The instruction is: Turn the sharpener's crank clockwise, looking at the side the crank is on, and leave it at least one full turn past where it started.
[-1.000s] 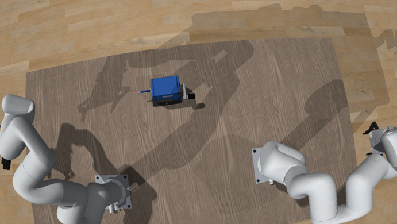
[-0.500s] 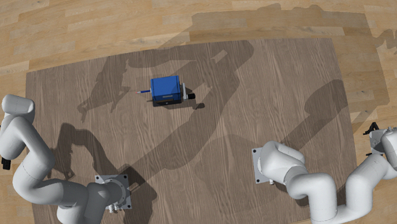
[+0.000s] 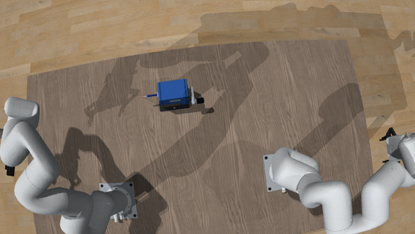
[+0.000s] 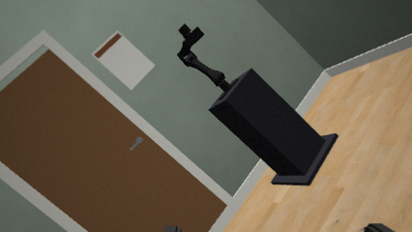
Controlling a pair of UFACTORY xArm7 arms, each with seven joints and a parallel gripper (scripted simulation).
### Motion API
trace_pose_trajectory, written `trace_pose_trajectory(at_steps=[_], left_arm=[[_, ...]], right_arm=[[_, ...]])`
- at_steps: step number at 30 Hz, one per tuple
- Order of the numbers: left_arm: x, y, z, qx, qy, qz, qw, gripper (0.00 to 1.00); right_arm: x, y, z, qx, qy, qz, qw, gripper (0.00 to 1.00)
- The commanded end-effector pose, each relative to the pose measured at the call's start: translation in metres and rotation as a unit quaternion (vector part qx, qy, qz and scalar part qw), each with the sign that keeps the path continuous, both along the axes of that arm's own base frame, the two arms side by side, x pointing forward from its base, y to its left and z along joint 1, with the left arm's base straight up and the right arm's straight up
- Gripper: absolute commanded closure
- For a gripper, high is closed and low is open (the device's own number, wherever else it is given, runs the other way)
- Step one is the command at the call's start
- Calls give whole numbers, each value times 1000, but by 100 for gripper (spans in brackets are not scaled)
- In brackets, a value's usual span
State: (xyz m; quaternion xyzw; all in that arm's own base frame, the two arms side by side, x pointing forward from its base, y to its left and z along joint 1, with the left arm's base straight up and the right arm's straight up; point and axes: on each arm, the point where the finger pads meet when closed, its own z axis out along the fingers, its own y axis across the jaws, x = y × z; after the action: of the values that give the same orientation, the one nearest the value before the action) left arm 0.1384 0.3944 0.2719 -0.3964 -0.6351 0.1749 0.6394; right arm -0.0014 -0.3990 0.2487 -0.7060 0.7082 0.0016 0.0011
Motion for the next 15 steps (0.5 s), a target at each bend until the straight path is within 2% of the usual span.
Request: trace_pose_trajectory(at_steps=[1, 9, 11, 12, 15], left_arm=[[13, -40, -3, -15, -32, -10, 999, 0], [26, -88, -9, -37, -70, -19, 997, 0], [26, -88, -9, -37, -70, -19, 997, 0], [32, -105, -12, -44, -84, -23, 995, 0], [36, -121, -13, -51, -96, -26, 994, 0]], right_arm=[[0, -1, 1, -2, 0, 0, 1000, 0], [0, -1, 1, -2, 0, 0, 1000, 0], [0, -1, 1, -2, 0, 0, 1000, 0], [0, -1, 1, -2, 0, 0, 1000, 0], [0, -1, 1, -2, 0, 0, 1000, 0]])
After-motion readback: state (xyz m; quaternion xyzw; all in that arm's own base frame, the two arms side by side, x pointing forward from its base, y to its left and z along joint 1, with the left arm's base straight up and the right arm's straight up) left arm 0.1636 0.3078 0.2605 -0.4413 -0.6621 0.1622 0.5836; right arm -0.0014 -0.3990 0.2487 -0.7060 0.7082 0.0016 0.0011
